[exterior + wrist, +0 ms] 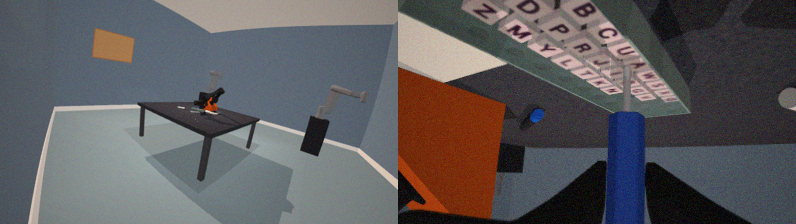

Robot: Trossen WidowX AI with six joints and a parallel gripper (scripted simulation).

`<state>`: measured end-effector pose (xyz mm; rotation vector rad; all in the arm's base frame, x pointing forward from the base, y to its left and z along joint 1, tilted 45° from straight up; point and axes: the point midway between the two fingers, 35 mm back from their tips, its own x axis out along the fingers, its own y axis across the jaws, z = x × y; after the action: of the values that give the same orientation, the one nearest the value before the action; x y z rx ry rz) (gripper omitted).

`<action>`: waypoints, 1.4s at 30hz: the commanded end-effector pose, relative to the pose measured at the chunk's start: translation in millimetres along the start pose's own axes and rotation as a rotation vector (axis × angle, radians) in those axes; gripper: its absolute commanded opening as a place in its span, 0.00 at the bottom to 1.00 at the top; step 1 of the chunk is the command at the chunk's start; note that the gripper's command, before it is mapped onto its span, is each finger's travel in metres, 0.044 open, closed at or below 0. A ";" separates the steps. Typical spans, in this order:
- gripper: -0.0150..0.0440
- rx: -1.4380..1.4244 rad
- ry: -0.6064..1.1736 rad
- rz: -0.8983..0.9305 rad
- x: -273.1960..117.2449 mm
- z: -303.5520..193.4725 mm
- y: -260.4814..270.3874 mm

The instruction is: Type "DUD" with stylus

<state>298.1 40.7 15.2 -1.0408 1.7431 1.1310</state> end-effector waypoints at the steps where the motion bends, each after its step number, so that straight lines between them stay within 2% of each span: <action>1: 0.39 0.003 -0.002 0.005 2.2 1.9 0.9; 36: 0.39 0.003 -0.002 0.006 6.7 9.5 0.9; 42: 0.39 0.003 -0.002 0.005 -4.6 -9.4 0.4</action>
<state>296.0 42.9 11.8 -1.0307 1.7500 1.1403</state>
